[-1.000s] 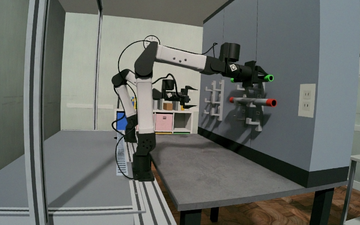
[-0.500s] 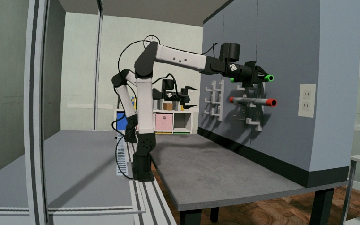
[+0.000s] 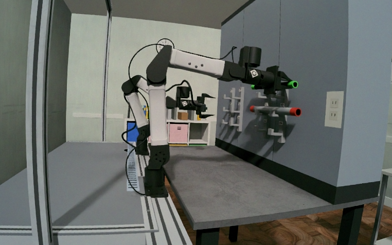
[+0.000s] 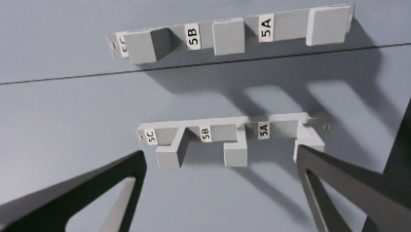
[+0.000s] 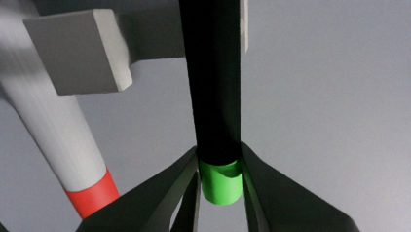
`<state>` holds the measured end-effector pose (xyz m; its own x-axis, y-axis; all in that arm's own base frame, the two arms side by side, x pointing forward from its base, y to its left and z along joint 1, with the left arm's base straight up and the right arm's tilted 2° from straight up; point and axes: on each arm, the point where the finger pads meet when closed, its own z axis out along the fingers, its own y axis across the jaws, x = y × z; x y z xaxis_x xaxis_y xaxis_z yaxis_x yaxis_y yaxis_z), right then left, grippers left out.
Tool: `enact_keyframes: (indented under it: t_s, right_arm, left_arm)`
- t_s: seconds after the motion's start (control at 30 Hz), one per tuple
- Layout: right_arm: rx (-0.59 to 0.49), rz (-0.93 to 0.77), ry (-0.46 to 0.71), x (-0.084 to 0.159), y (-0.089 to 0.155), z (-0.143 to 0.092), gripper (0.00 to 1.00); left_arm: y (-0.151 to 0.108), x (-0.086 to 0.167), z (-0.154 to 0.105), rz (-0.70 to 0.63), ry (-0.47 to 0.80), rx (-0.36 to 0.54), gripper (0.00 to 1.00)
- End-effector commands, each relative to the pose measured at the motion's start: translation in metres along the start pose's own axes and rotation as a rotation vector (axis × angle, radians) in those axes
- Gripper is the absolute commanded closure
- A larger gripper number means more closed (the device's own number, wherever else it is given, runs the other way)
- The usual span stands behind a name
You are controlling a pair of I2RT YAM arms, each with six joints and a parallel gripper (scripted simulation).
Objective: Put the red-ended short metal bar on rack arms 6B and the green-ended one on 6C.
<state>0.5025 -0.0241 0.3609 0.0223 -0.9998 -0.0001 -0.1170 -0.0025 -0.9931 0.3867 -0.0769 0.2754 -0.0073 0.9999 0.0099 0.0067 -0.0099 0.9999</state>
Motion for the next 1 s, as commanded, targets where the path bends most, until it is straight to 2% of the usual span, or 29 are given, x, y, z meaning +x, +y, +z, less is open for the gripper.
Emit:
enact_keyframes:
  t_s: [0.0,0.97]
  right_arm:
    - [0.079,0.014,0.006,0.0057,-0.0237,-0.0030,1.00]
    - [0.079,0.014,0.006,0.0058,-0.0151,-0.0042,1.00]
  left_arm:
    - [0.0026,0.0011,-0.0043,-0.011,-0.007,-0.007,0.00]
    - [0.0026,0.0011,-0.0043,-0.011,-0.007,-0.007,0.00]
